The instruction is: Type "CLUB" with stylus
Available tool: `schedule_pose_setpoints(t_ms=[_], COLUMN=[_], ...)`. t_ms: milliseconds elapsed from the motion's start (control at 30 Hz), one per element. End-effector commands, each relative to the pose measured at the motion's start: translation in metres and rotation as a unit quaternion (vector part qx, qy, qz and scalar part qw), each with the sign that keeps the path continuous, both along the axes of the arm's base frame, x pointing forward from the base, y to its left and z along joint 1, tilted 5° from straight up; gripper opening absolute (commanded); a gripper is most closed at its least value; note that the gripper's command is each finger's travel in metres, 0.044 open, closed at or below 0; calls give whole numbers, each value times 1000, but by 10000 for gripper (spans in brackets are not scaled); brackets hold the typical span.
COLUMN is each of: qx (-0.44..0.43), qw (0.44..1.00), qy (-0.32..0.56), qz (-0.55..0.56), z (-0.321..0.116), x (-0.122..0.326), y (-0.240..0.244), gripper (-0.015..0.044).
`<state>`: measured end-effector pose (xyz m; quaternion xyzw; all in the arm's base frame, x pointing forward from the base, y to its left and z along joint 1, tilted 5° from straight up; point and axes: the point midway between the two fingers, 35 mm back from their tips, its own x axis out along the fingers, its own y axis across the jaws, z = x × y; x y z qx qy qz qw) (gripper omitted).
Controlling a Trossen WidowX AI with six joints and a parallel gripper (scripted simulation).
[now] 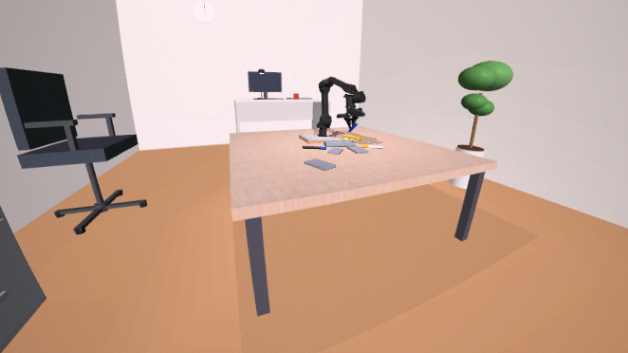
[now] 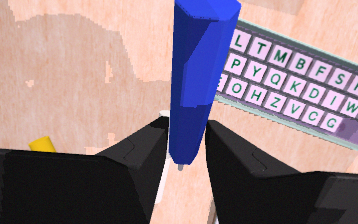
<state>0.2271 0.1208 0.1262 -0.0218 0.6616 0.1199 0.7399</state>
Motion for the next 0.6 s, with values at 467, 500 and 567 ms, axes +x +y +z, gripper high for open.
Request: schedule_pose_setpoints(t_ms=[467, 500, 567], qx=[15, 15, 16], qw=[989, 988, 985], qy=[-141, -149, -164], qz=[-44, -47, -52], z=[6, 6, 6], x=[-4, -4, -5], y=[-38, -40, -44], gripper=[0, 0, 0])
